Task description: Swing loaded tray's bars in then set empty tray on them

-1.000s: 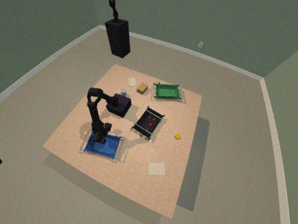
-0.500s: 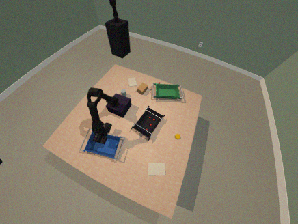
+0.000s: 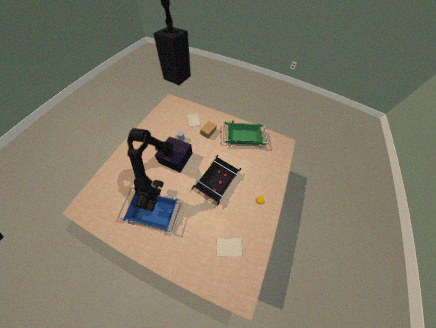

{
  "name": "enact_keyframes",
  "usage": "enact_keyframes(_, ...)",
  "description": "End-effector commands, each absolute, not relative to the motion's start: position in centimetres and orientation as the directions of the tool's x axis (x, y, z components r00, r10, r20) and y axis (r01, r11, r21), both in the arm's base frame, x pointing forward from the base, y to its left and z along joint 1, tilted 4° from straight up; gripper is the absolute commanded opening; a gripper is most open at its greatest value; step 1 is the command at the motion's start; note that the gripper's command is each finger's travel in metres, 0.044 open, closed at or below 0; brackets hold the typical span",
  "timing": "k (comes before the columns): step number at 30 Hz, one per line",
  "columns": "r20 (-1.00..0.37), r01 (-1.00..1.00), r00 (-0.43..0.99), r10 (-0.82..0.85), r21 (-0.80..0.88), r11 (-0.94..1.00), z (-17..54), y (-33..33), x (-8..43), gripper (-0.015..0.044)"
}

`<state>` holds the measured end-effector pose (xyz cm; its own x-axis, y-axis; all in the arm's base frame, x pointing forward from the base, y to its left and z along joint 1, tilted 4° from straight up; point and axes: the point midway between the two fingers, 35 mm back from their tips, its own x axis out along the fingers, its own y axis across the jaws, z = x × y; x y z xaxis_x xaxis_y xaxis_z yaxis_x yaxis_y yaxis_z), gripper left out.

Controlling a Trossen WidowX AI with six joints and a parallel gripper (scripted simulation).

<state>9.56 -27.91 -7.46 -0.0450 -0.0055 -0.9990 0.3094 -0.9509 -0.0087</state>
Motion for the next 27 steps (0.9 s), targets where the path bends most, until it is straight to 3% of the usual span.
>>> enact_keyframes(1, -0.999, 0.310, -0.052, -0.001, -0.015, -0.951, -7.5, -27.8, 9.4, 0.0095)
enact_keyframes(15, -0.999, 0.310, -0.052, -0.001, -0.015, -0.951, -6.6, -27.9, 9.5, 0.0001)
enact_keyframes(27, -0.999, 0.310, -0.052, -0.002, -0.015, -0.951, 0.1, -27.9, 9.9, 0.0000)
